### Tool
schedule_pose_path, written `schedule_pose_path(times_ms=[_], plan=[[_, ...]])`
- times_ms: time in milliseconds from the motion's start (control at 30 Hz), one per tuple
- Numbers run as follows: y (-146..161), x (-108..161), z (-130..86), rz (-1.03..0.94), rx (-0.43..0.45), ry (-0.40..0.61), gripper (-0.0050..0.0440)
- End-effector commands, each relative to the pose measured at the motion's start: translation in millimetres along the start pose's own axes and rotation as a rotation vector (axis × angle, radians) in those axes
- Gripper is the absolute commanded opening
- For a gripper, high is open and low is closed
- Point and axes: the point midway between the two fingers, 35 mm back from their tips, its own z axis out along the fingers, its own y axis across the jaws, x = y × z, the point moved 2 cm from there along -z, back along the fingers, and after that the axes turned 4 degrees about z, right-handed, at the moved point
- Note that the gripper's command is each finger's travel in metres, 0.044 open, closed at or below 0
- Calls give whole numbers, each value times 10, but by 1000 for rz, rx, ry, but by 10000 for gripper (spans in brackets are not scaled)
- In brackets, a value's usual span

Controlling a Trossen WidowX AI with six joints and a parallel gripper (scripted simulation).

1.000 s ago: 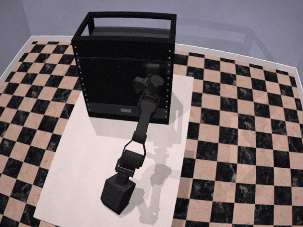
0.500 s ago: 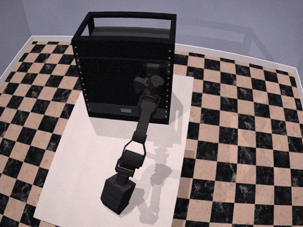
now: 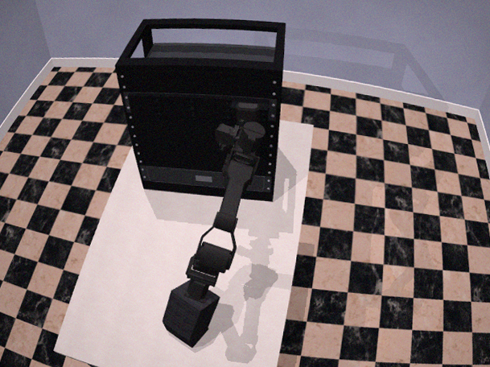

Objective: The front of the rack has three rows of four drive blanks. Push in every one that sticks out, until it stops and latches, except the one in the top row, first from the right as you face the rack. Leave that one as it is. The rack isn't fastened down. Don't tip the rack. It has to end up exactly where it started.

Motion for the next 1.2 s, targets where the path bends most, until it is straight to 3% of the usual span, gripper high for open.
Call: schedule_pose_path(times_ms=[0, 533, 900, 1167], plan=[[-181, 47, -3, -7, 46, 18, 0], [-176, 45, -172, -7, 46, 18, 0], [-164, 41, -541, -7, 46, 18, 0], [-161, 40, -656, -7, 46, 18, 0]])
